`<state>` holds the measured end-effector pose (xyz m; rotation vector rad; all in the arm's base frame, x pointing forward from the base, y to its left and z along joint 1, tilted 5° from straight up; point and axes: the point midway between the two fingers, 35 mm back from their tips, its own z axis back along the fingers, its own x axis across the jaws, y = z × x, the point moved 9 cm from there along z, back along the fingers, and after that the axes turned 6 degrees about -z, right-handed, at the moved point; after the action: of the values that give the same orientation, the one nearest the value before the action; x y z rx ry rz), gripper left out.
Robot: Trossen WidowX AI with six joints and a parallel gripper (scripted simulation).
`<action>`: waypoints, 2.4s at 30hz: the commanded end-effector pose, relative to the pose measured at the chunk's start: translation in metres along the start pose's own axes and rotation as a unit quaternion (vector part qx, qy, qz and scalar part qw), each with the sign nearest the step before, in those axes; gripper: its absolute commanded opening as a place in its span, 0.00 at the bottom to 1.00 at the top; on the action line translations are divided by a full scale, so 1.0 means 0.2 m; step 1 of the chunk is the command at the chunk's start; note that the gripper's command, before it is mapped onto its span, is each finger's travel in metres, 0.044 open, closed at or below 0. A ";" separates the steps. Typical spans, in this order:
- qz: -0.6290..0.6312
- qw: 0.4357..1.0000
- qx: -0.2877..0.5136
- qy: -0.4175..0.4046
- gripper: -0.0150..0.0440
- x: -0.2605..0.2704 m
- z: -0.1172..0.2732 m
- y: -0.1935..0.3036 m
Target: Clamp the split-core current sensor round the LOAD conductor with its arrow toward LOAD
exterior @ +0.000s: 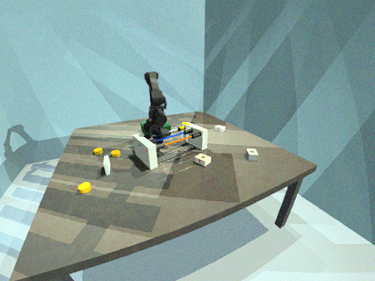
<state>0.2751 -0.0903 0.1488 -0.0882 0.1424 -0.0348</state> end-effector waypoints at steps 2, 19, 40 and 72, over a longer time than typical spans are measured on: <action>0.000 1.000 0.000 0.002 0.84 0.00 0.00 0.00; 0.000 1.000 0.000 0.002 0.38 0.00 0.00 0.00; 0.000 1.000 0.000 0.002 0.25 0.00 0.00 0.00; 0.000 1.000 0.001 -0.005 0.25 -0.01 0.00 0.00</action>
<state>0.2749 -0.0903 0.1488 -0.0885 0.1417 -0.0350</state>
